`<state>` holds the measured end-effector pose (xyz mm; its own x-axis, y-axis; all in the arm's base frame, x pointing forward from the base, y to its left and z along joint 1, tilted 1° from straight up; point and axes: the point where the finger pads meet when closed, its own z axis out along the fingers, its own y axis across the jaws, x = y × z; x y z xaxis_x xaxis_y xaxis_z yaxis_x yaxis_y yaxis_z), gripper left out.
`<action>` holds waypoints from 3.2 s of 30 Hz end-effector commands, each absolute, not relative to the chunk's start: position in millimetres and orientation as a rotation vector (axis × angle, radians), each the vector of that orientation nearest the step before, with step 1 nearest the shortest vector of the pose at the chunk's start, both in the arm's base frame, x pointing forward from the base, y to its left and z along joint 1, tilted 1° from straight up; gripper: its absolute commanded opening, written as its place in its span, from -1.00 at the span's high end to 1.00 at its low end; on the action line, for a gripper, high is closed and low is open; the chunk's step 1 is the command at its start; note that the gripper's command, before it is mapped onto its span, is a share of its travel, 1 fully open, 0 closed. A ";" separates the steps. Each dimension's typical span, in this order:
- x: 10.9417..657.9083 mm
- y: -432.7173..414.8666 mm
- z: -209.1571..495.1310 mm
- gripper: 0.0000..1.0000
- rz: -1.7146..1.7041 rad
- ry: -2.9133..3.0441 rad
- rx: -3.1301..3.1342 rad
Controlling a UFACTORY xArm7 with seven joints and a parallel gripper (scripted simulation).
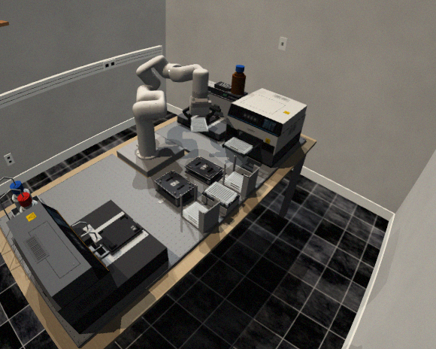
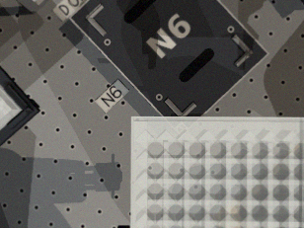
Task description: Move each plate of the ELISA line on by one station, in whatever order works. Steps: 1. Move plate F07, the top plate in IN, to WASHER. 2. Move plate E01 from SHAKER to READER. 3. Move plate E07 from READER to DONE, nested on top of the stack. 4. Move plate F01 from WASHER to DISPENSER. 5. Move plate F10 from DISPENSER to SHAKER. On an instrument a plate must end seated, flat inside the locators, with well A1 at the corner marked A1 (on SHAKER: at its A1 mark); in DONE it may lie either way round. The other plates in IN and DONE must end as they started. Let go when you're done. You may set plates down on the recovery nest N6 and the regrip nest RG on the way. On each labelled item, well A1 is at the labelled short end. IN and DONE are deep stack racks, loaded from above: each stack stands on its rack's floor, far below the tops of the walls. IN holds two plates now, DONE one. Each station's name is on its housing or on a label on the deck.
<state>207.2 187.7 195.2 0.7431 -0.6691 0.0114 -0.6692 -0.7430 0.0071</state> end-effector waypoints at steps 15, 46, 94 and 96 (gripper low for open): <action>186.5 234.6 195.4 1.00 0.017 -1.265 2.867; 109.2 270.9 194.5 1.00 0.017 -1.570 2.713; 22.5 356.4 193.0 1.00 0.017 -1.922 2.478; 21.8 363.0 192.9 1.00 0.017 -1.922 2.478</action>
<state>23.1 350.7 192.2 0.2512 -0.9678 0.0139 -0.9679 -0.2513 -0.0013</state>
